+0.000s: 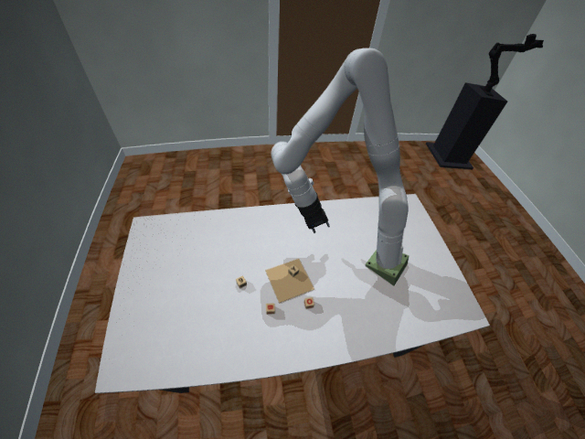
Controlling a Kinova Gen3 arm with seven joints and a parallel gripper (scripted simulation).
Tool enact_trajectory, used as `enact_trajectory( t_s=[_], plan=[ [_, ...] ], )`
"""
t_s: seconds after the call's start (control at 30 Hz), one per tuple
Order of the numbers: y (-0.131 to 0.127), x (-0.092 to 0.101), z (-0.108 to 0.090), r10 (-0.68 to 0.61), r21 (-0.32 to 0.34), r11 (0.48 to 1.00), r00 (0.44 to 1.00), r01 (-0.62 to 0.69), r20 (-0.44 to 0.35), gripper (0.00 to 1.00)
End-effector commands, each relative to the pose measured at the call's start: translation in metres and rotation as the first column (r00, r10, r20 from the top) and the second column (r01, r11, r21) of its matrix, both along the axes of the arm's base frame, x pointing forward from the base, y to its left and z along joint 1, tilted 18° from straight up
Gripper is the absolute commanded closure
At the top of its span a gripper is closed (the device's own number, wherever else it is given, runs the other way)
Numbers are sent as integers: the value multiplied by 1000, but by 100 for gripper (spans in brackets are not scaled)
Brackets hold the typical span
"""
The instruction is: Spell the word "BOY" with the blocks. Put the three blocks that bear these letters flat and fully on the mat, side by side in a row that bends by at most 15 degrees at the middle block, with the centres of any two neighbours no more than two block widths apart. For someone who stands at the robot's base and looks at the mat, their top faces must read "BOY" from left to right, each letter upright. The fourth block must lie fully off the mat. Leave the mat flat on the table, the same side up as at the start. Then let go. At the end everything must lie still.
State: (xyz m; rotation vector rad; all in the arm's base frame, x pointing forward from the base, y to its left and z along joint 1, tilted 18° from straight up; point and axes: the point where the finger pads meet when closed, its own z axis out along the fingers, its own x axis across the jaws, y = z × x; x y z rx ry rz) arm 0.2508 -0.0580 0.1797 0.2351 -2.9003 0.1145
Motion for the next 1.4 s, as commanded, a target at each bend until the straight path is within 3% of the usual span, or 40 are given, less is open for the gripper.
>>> enact_trajectory(
  t_s=[0.0,0.07,0.13,0.23,0.43,0.63,0.7,1.1,1.37],
  plan=[
    [22,24,-8,51,-22,998,999,-51,2,0],
    [32,42,-10,62,-54,997,998,-61,26,0],
    [32,42,-10,62,-54,997,998,-61,26,0],
    [52,68,-14,80,-96,993,995,-73,67,0],
    [103,115,-22,113,-151,984,981,-89,160,0],
    [163,147,-31,139,-172,980,958,-97,251,0],
    [163,147,-31,139,-172,980,958,-97,251,0],
    [263,172,-46,156,-155,983,913,-104,377,0],
    [289,174,-51,155,-143,984,901,-105,406,0]
  ],
)
